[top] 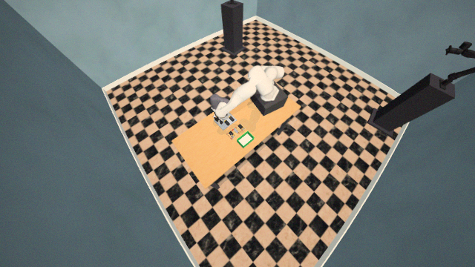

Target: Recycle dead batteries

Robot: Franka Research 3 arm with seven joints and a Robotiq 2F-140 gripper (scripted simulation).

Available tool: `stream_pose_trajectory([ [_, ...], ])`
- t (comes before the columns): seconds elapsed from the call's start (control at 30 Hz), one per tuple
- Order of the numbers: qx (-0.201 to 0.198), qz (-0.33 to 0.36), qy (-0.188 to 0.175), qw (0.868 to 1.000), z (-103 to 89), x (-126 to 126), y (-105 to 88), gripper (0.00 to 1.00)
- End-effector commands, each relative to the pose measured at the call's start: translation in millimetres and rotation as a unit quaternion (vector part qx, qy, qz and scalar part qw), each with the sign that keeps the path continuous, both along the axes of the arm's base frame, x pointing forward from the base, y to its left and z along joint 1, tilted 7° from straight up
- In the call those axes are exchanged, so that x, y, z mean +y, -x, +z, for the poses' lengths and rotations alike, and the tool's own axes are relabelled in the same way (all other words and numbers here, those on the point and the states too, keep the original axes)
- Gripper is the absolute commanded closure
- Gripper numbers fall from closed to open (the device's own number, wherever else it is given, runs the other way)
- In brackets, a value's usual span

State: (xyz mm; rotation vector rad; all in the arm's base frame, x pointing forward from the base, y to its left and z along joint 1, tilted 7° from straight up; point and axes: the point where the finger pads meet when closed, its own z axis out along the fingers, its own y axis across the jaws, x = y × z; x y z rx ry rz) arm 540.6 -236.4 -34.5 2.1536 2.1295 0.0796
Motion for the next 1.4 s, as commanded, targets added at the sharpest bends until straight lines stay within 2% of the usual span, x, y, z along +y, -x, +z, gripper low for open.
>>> stream_pose_trajectory([
  [0.0, -0.001, 0.003, 0.001, 1.000, -0.6, 0, -0.7, 0.84],
  [1.0, -0.001, 0.003, 0.001, 1.000, 3.6, 0, -0.2, 0.84],
  [1.23, -0.001, 0.003, 0.001, 1.000, 33.9, 1, 3.4, 0.84],
  [1.37, -0.001, 0.003, 0.001, 1.000, 43.5, 2, 4.5, 0.84],
])
